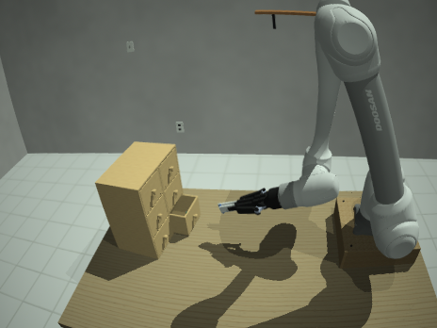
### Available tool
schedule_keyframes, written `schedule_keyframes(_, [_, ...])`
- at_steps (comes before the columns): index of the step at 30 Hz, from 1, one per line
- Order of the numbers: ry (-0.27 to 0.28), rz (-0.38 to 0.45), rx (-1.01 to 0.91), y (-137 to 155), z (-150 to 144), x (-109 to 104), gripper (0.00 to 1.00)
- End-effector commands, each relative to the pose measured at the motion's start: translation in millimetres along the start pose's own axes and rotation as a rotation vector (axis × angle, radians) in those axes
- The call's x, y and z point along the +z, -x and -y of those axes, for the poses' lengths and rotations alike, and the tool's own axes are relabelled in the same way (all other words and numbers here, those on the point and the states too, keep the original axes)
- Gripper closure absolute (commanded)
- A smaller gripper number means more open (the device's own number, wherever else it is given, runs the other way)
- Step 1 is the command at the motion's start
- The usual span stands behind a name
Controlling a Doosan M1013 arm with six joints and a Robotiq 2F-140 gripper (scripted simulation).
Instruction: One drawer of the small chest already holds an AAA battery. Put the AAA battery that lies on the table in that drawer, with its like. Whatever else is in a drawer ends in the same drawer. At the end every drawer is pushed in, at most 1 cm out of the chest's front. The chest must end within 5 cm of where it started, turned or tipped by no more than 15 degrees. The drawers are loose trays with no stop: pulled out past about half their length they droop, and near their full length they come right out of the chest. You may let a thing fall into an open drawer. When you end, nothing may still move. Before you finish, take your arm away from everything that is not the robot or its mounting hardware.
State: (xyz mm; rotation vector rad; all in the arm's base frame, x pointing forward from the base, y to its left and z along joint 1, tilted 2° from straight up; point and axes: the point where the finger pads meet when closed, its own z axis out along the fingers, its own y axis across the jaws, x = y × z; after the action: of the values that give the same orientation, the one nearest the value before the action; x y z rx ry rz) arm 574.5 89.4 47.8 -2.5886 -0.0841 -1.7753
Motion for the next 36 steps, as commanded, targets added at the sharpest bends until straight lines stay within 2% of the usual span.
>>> schedule_keyframes(1, [0.001,0.003,0.006,-0.8,-0.4,7.7,0.97])
schedule_keyframes(11, [0.001,0.003,0.006,-7.7,-0.5,27.0,0.97])
schedule_keyframes(36, [0.001,0.003,0.006,-38.1,-0.8,111.3,0.97])
